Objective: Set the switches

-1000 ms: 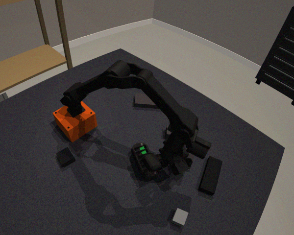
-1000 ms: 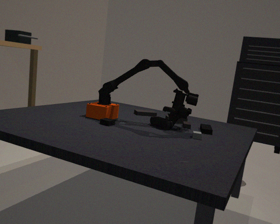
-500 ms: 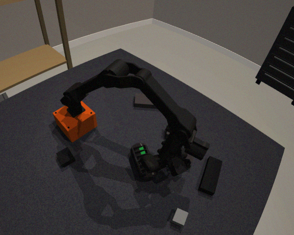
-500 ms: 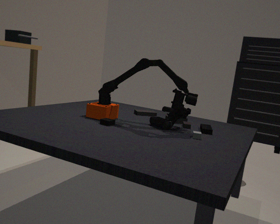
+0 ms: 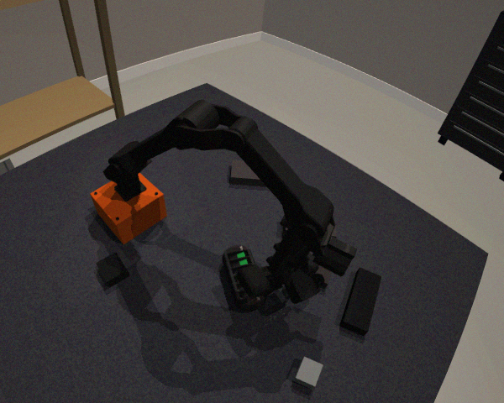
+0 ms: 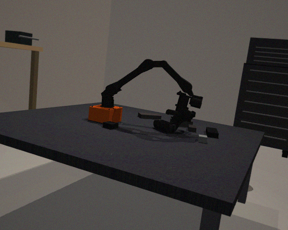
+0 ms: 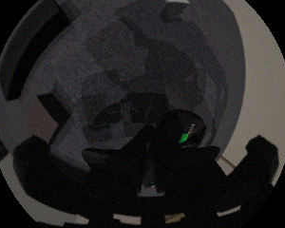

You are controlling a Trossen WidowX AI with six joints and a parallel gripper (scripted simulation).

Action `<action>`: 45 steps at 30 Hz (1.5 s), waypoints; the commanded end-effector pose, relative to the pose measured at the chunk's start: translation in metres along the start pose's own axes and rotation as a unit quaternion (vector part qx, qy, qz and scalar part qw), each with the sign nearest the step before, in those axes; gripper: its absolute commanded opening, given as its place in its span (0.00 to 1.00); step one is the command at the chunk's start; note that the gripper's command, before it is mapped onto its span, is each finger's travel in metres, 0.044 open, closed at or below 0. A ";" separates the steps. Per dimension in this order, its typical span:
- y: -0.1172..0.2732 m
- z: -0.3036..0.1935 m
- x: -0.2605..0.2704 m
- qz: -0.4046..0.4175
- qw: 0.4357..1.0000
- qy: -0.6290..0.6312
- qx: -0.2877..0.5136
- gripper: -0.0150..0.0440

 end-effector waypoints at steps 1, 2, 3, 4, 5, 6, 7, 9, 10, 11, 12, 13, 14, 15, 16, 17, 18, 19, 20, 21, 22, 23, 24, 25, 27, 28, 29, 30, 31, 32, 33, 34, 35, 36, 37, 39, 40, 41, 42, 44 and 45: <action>-0.005 0.000 -0.009 -0.010 1.000 -0.001 0.006 0.25; -0.005 0.000 -0.009 -0.010 1.000 -0.001 0.006 0.25; -0.005 0.000 -0.010 -0.010 1.000 -0.001 0.006 0.25; -0.005 0.000 -0.010 -0.010 1.000 -0.001 0.006 0.25; -0.006 0.000 -0.010 -0.010 1.000 -0.001 0.006 0.25; -0.006 0.000 -0.011 -0.010 1.000 -0.001 0.006 0.25; -0.006 0.000 -0.011 -0.010 1.000 -0.001 0.006 0.25; -0.006 0.000 -0.012 -0.010 1.000 -0.001 0.006 0.25; -0.006 0.000 -0.013 -0.010 1.000 -0.001 0.006 0.25; -0.006 0.000 -0.013 -0.010 1.000 -0.001 0.006 0.25; -0.007 0.000 -0.014 -0.010 1.000 -0.001 0.006 0.25; -0.007 0.000 -0.014 -0.010 1.000 -0.001 0.006 0.25; -0.007 0.000 -0.015 -0.010 1.000 -0.001 0.006 0.25; -0.007 0.000 -0.015 -0.010 1.000 -0.001 0.006 0.25; -0.007 0.000 -0.015 -0.010 1.000 -0.001 0.006 0.25; -0.007 0.000 -0.016 -0.010 1.000 -0.001 0.006 0.25; -0.007 0.000 -0.016 -0.010 1.000 -0.001 0.006 0.25; -0.007 0.000 -0.016 -0.010 1.000 -0.001 0.006 0.25; -0.007 0.000 -0.017 -0.010 1.000 -0.001 0.006 0.25; -0.008 0.000 -0.017 -0.010 1.000 -0.001 0.006 0.25; -0.008 0.000 -0.018 -0.010 1.000 -0.001 0.006 0.25; -0.001 0.001 -0.009 0.000 1.000 0.000 0.000 0.25; 0.003 0.001 -0.006 0.000 1.000 0.000 0.000 0.25; 0.009 0.001 -0.001 -0.001 1.000 0.000 0.001 0.25; 0.025 0.001 0.010 -0.003 1.000 0.000 0.003 0.25; 0.033 0.001 0.015 -0.004 1.000 0.000 0.003 0.25; 0.042 0.000 0.019 -0.005 1.000 -0.001 0.004 0.25; 0.050 -0.001 0.024 -0.006 1.000 -0.001 0.005 0.25; 0.056 -0.003 0.027 -0.007 1.000 -0.001 0.006 0.25; 0.060 -0.004 0.029 -0.008 1.000 -0.001 0.006 0.25; 0.062 -0.004 0.030 -0.008 1.000 -0.001 0.006 0.25; 0.062 -0.004 0.030 -0.008 1.000 -0.001 0.006 0.25; 0.062 -0.004 0.030 -0.008 1.000 -0.001 0.006 0.25; 0.062 -0.004 0.030 -0.008 1.000 -0.001 0.006 0.25; 0.062 -0.004 0.029 -0.007 1.000 -0.001 0.007 0.25; 0.062 -0.003 0.023 0.001 1.000 -0.007 0.010 0.25; 0.062 -0.003 0.019 0.007 1.000 -0.012 0.013 0.25; 0.062 -0.003 0.015 0.014 1.000 -0.016 0.016 0.25; 0.061 -0.002 0.011 0.020 0.999 -0.020 0.018 0.25; 0.061 -0.003 0.002 0.033 0.999 -0.029 0.023 0.25; 0.060 -0.003 -0.002 0.039 0.998 -0.033 0.026 0.25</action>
Point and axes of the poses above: the point midway between the two fingers, 35 mm back from their tips, its own y axis back along the fingers, its own x axis across the jaws, z = x × y, the point moved 6 cm from there along y, back along the fingers, and after that the axes turned 12 degrees about -y, right-handed, at the moved point
